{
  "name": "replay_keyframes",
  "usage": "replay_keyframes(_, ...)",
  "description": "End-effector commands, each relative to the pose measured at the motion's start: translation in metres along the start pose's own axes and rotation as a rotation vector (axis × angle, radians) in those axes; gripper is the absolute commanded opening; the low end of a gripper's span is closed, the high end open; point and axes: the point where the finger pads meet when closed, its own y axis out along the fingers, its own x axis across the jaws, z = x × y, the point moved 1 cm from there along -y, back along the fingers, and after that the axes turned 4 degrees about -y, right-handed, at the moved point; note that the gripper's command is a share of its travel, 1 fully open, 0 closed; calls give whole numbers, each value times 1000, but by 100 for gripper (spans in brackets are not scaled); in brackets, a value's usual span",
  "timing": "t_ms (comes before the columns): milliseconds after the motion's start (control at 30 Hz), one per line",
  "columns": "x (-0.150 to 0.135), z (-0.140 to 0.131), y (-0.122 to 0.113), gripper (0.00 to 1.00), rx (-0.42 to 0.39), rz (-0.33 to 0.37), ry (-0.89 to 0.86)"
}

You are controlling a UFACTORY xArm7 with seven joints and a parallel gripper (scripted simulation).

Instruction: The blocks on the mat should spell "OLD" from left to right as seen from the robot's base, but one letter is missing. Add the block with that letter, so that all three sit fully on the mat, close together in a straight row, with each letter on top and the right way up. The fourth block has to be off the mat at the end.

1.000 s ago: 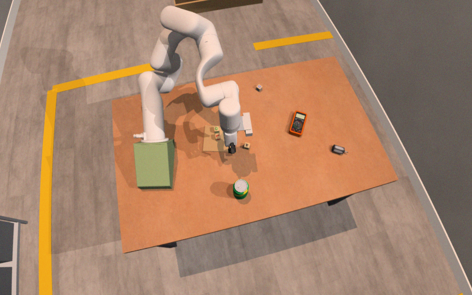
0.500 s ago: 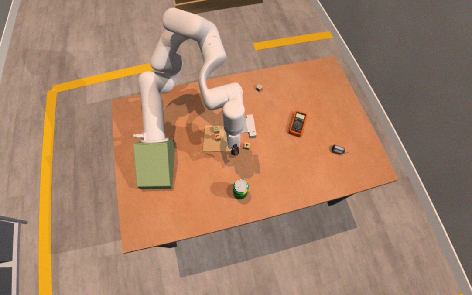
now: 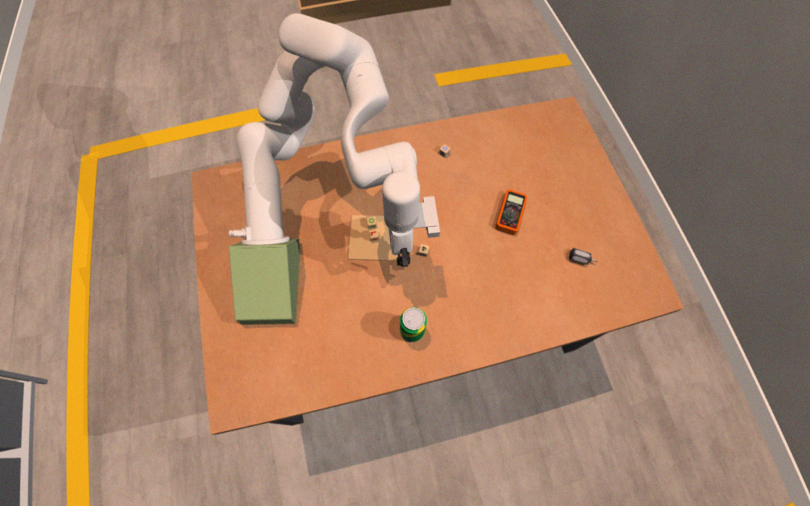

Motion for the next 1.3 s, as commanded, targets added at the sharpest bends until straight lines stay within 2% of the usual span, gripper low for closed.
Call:
replay_keyframes(0, 1, 0, -2, 100, 3, -4, 0)
replay_keyframes(867, 0, 3, -3, 100, 4, -5, -4)
replay_keyframes(900, -8, 15, -5, 100, 5, -8, -32)
replay_keyframes(933, -28, 42, -10, 100, 9, -14, -93)
replay_keyframes(1033, -34, 49, -11, 100, 10, -15, -110)
replay_keyframes(1100, -55, 73, -15, 100, 13, -19, -167)
replay_keyframes(1267, -92, 106, -19, 100, 15, -23, -256)
